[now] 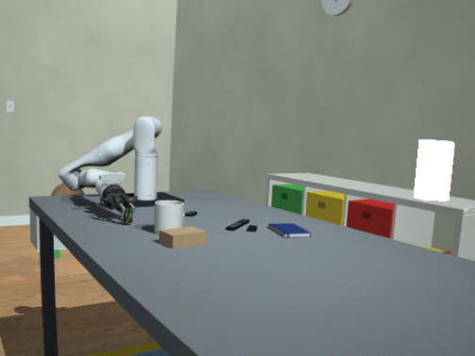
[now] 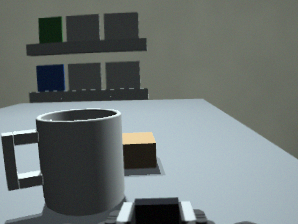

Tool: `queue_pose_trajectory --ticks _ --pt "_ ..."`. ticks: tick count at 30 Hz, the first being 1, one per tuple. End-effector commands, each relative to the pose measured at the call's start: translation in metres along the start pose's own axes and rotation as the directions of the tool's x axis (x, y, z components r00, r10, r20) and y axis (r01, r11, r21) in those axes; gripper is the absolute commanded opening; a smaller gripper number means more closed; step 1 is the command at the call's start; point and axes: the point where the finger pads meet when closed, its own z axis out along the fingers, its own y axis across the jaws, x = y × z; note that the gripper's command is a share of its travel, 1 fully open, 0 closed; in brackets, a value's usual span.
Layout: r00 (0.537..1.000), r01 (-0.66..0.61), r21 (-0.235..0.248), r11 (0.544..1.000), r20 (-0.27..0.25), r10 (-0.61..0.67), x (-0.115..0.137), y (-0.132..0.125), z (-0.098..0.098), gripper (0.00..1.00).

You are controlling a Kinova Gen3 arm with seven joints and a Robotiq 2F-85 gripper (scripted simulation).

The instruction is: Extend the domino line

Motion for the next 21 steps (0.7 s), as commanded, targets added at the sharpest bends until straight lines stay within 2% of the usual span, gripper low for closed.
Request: queue_pose_trajectory --ticks 1,21 --pt "1.0 0.005 -0.006 1.0 -0.009 -0.005 -0.0028 0.0017 0.0004 0.29" --pt "1.0 0.005 -0.006 1.0 -0.009 -0.005 -0.0067 0.0014 0.0011 0.29"
